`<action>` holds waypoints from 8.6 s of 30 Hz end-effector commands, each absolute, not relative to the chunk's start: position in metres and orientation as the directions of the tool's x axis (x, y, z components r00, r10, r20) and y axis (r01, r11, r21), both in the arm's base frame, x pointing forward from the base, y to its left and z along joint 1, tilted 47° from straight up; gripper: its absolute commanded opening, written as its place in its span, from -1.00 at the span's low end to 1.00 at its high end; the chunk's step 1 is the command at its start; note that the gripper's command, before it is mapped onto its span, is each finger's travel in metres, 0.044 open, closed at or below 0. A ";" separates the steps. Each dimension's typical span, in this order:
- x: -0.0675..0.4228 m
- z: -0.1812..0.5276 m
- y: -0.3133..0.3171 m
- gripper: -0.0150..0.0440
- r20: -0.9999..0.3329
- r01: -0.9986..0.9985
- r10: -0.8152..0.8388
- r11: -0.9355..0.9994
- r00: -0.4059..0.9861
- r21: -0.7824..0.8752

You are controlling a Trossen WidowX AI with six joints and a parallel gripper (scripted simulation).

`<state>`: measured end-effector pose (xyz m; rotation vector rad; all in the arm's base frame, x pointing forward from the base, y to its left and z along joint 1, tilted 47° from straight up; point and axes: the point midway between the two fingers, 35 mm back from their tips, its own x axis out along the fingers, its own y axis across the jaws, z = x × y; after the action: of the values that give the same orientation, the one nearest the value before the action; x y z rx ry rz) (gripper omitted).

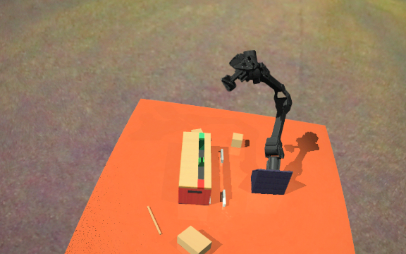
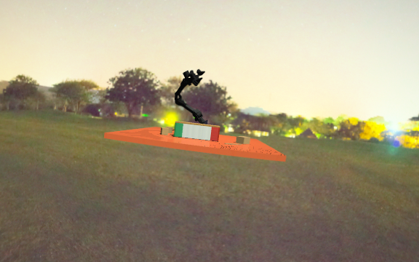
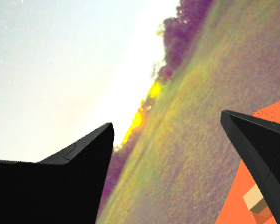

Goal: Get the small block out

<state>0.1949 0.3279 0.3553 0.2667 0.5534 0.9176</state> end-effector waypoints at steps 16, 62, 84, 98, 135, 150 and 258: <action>0.321 0.160 0.121 0.86 -0.905 0.743 -0.183 0.643 0.384 0.185; 0.316 0.099 0.002 0.86 -0.887 0.969 -0.453 0.246 0.089 -0.029; 0.318 0.080 -0.017 0.86 -0.888 0.970 -0.451 0.244 0.091 -0.025; 0.312 0.054 0.004 0.86 -0.889 0.970 -0.450 0.243 0.089 -0.026; 0.301 0.020 0.035 0.86 -0.889 0.970 -0.449 0.243 0.089 -0.026; 0.298 0.008 0.045 0.86 -0.890 0.970 -0.448 0.243 0.089 -0.026; 0.282 -0.040 0.109 0.86 -0.891 0.969 -0.445 0.244 0.089 -0.025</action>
<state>0.2831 0.0981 -0.0463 0.7015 0.9408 -1.1981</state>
